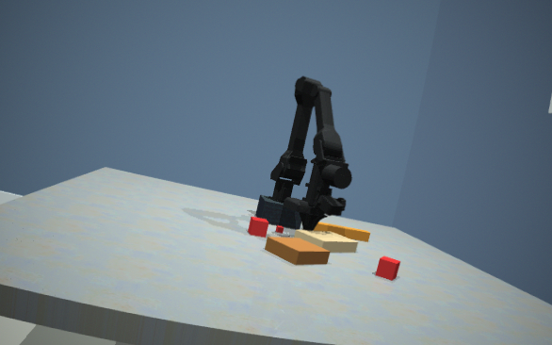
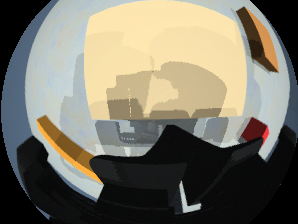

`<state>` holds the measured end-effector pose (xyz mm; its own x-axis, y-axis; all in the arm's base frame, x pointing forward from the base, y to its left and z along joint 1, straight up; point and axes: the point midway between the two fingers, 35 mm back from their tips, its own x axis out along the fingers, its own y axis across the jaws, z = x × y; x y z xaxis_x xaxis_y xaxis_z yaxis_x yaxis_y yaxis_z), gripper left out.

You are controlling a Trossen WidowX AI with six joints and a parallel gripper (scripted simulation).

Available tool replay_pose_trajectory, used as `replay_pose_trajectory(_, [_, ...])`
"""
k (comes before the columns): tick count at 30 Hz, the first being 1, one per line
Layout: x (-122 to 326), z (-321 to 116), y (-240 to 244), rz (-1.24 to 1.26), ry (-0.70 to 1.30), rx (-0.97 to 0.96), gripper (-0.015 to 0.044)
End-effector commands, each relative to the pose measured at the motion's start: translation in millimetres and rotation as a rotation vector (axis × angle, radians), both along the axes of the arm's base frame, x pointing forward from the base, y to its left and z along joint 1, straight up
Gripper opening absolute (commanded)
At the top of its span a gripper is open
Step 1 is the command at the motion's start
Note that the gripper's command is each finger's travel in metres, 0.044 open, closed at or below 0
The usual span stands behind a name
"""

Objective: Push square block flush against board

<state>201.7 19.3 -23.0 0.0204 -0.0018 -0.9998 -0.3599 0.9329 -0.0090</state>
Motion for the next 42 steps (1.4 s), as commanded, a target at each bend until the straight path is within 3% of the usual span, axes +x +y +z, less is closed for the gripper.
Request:
replay_pose_trajectory(1, [6.4,1.3,0.9,-0.005,-0.005,-0.003,0.0000])
replay_pose_trajectory(42, [41.6,4.9,12.6,-0.005,-0.009,-0.002,0.0000])
